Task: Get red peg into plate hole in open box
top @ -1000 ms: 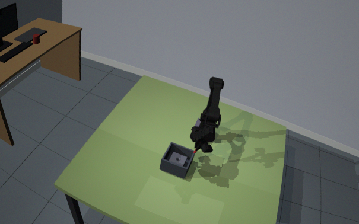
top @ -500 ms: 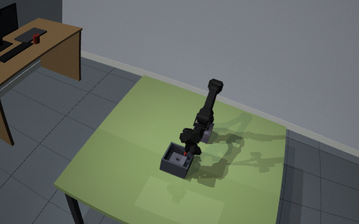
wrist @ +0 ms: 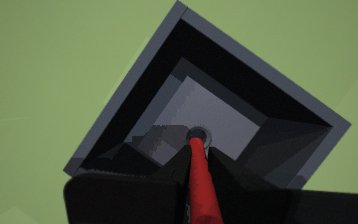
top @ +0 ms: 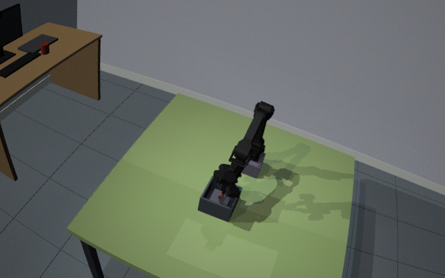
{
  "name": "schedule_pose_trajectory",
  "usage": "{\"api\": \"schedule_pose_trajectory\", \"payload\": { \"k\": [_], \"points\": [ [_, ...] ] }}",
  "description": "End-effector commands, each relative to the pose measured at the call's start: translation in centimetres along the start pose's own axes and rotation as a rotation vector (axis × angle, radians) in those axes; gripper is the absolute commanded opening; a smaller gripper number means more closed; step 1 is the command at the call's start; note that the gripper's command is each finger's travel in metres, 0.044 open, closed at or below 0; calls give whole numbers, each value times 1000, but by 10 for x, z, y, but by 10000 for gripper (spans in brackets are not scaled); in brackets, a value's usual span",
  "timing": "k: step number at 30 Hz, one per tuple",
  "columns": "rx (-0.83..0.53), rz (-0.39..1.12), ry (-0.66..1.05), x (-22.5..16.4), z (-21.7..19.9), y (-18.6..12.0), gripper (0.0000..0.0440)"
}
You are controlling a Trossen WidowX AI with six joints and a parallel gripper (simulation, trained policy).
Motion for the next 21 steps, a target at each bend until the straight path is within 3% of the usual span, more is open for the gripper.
{"api": "schedule_pose_trajectory", "payload": {
  "k": [1,6,10,21],
  "points": [
    [-5,12,-5,2,1,8,13],
    [-29,28,-29,4,0,21,120],
    [-42,32,-51,9,5,27,164],
    [-25,-6,-86,37,25,31,421]
  ]
}}
Point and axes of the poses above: the point midway between the two fingers, 35 mm back from their tips, its own y axis out along the fingers, its own z axis across the jaws, x = y × z, the point moved 6 cm from there along -y, back along the fingers, and after that the axes turned 7 degrees about y, right-handed, at the moved point
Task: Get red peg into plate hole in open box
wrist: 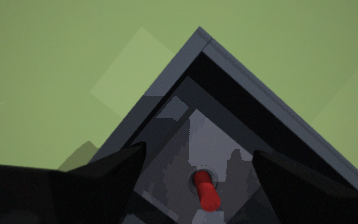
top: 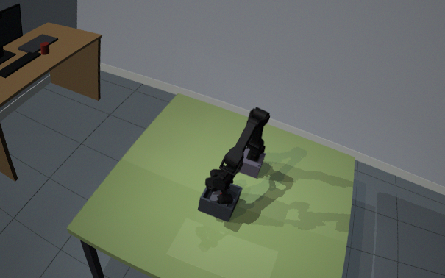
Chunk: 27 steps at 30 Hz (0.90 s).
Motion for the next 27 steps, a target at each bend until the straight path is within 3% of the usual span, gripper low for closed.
{"api": "schedule_pose_trajectory", "payload": {
  "k": [1,15,27],
  "points": [
    [33,-38,7,12,9,-2,440],
    [98,-152,34,51,22,-13,440],
    [100,-156,36,52,23,-13,440]
  ]
}}
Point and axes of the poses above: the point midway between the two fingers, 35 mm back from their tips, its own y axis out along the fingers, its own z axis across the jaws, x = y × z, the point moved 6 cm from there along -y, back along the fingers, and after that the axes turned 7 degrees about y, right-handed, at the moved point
